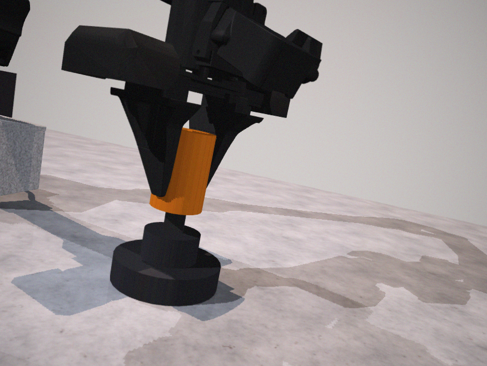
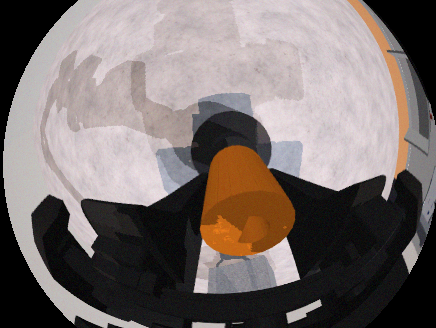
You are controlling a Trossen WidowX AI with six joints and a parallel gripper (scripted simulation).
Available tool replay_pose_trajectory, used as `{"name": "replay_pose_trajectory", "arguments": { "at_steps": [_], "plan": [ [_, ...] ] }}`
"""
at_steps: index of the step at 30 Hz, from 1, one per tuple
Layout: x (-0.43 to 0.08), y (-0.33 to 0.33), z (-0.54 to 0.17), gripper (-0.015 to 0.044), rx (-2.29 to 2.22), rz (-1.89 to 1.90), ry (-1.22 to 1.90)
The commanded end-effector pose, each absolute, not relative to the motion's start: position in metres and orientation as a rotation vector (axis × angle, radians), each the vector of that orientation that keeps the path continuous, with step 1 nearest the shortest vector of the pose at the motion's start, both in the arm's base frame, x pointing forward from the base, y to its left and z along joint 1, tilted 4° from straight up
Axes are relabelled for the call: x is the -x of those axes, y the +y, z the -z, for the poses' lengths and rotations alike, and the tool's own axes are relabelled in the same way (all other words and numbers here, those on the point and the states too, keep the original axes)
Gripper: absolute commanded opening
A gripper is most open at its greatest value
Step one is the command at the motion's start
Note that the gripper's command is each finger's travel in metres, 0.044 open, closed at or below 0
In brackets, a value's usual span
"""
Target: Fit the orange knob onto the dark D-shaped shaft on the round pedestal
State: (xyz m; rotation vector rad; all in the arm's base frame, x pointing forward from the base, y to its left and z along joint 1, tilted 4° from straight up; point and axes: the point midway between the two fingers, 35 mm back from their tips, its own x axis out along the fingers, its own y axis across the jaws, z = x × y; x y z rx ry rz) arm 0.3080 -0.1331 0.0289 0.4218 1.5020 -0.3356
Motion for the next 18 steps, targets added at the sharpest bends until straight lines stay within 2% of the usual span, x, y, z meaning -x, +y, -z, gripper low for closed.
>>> {"name": "replay_pose_trajectory", "arguments": {
  "at_steps": [1,6,18],
  "plan": [
    [-0.3086,-0.1333,-0.0318,0.0,-0.444,0.356,1.495],
    [-0.3093,-0.1336,-0.0322,0.0,-0.581,0.488,1.47],
    [-0.3086,-0.1333,-0.0283,0.0,-0.589,0.496,1.468]
  ]
}}
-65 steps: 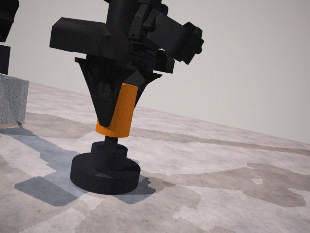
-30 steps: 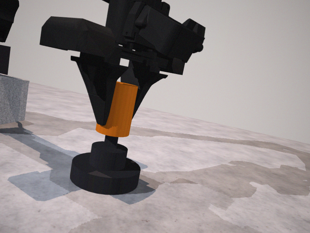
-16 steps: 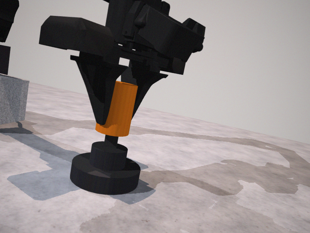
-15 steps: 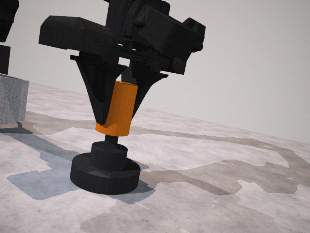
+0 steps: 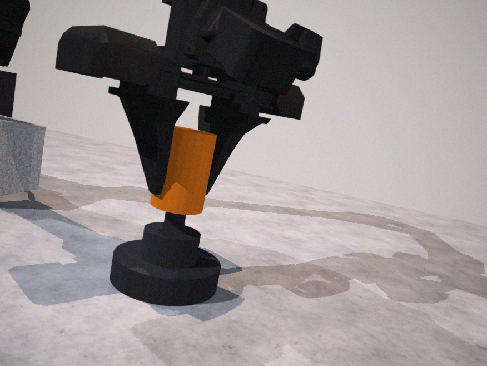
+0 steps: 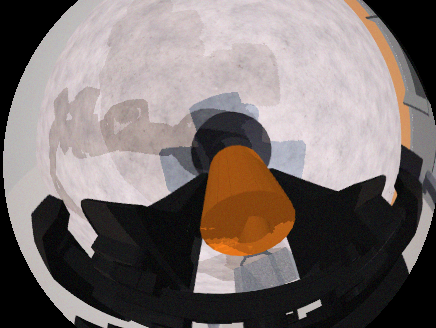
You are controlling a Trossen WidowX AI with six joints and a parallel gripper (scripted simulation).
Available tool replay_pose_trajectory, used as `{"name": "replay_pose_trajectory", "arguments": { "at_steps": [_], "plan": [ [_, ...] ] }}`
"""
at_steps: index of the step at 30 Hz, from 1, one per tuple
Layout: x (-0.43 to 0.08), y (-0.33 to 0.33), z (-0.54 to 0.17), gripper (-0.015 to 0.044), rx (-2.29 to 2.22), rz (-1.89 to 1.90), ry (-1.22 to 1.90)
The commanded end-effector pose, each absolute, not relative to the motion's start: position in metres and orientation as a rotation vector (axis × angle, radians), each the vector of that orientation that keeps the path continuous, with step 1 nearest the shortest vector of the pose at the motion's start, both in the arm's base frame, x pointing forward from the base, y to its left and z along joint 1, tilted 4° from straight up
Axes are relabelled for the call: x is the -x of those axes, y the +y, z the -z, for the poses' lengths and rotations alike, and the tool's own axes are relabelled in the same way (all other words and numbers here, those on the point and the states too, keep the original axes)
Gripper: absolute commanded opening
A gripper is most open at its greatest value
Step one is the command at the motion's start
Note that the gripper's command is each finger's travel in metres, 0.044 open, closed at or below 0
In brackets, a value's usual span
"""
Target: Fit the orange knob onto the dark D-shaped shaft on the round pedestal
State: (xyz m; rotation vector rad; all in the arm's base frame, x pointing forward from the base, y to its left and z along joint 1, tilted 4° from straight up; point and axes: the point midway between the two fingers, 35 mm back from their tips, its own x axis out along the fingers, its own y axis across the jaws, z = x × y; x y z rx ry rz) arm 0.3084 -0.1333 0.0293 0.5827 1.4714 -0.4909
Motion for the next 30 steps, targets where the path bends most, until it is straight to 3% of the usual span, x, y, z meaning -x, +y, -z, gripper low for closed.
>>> {"name": "replay_pose_trajectory", "arguments": {
  "at_steps": [1,30],
  "plan": [
    [-0.3086,-0.1333,-0.0281,0.0,-0.589,0.496,1.468],
    [-0.308,-0.1331,-0.03,0.0,-0.589,0.496,1.468]
  ]
}}
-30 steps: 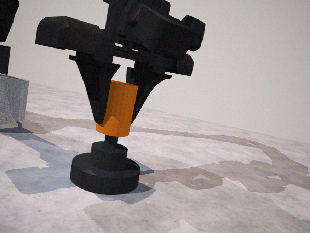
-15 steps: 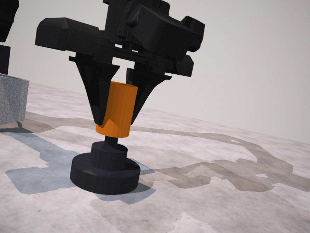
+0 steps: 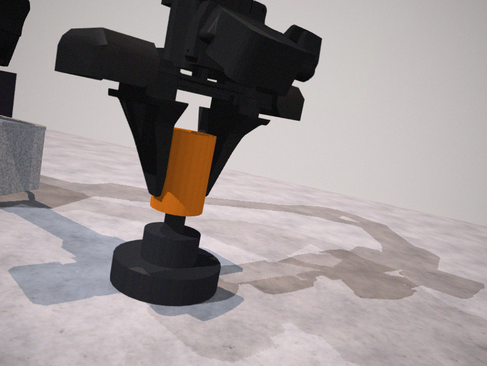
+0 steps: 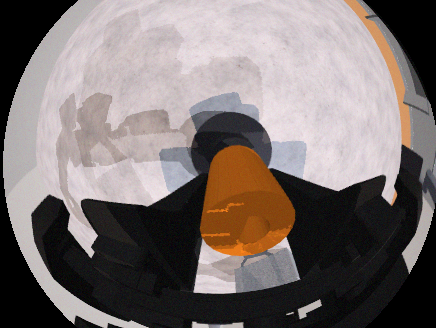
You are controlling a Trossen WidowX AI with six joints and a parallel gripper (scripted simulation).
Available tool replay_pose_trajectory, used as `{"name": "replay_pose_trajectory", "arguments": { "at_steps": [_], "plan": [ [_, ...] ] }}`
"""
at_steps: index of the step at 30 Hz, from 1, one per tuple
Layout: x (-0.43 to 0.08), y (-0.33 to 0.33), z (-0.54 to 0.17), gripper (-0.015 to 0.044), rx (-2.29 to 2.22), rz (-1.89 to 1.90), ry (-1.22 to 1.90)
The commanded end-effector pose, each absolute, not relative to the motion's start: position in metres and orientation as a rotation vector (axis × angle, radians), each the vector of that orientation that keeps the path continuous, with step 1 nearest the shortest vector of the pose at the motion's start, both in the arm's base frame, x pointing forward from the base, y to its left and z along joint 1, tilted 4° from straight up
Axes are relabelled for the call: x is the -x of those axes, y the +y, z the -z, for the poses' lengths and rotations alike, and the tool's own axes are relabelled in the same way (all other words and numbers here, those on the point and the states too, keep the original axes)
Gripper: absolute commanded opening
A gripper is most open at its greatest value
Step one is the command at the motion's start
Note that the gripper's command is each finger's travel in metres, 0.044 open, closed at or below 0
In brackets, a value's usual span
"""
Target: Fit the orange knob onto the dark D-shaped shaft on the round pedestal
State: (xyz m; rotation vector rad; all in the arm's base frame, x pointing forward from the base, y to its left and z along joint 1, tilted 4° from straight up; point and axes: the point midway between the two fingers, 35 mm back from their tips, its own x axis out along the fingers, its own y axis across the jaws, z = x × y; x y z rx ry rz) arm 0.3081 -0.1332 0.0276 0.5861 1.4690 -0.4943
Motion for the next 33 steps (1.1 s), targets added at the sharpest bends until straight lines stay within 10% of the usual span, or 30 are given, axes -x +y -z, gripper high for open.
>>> {"name": "replay_pose_trajectory", "arguments": {
  "at_steps": [1,33],
  "plan": [
    [-0.308,-0.1331,-0.0305,0.0,-0.589,0.496,1.468],
    [-0.3076,-0.1328,-0.0269,0.0,-0.754,0.655,1.426]
  ]
}}
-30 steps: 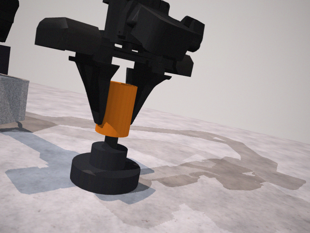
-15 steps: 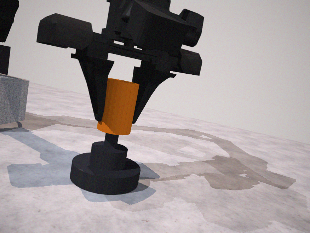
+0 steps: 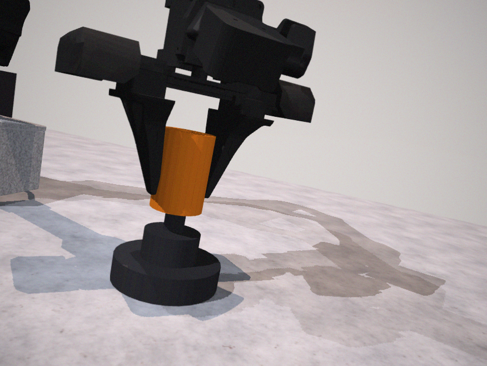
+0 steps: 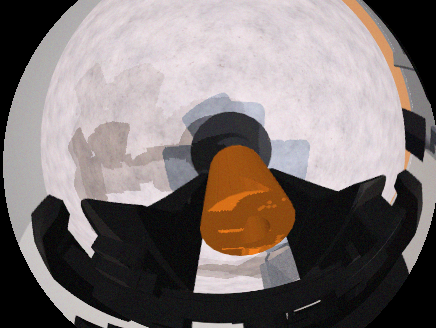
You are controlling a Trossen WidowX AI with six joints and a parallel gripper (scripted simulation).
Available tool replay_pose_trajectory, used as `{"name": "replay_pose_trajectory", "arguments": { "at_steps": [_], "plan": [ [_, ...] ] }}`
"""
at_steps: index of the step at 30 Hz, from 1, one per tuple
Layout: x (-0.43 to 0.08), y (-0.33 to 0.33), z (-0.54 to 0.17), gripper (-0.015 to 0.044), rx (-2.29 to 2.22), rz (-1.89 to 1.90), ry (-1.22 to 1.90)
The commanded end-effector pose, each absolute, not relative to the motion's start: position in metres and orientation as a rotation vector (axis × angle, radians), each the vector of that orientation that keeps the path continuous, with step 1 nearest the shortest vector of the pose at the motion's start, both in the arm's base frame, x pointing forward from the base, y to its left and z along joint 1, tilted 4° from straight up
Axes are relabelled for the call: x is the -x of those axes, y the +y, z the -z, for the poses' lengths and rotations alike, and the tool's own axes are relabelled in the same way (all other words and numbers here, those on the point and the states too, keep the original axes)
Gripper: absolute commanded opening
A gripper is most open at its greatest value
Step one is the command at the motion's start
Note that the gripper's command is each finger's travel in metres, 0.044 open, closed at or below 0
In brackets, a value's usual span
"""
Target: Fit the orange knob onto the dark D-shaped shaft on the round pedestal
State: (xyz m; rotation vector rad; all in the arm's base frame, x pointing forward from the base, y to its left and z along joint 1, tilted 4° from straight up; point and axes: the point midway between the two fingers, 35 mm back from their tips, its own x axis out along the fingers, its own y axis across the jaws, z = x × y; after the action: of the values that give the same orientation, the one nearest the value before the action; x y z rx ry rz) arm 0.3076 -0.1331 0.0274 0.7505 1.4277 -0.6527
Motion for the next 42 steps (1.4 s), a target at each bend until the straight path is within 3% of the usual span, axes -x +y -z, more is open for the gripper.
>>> {"name": "replay_pose_trajectory", "arguments": {
  "at_steps": [1,42],
  "plan": [
    [-0.3076,-0.1328,-0.0269,0.0,-0.754,0.655,1.426],
    [-0.3076,-0.1326,-0.027,0.0,-0.918,0.813,1.371]
  ]
}}
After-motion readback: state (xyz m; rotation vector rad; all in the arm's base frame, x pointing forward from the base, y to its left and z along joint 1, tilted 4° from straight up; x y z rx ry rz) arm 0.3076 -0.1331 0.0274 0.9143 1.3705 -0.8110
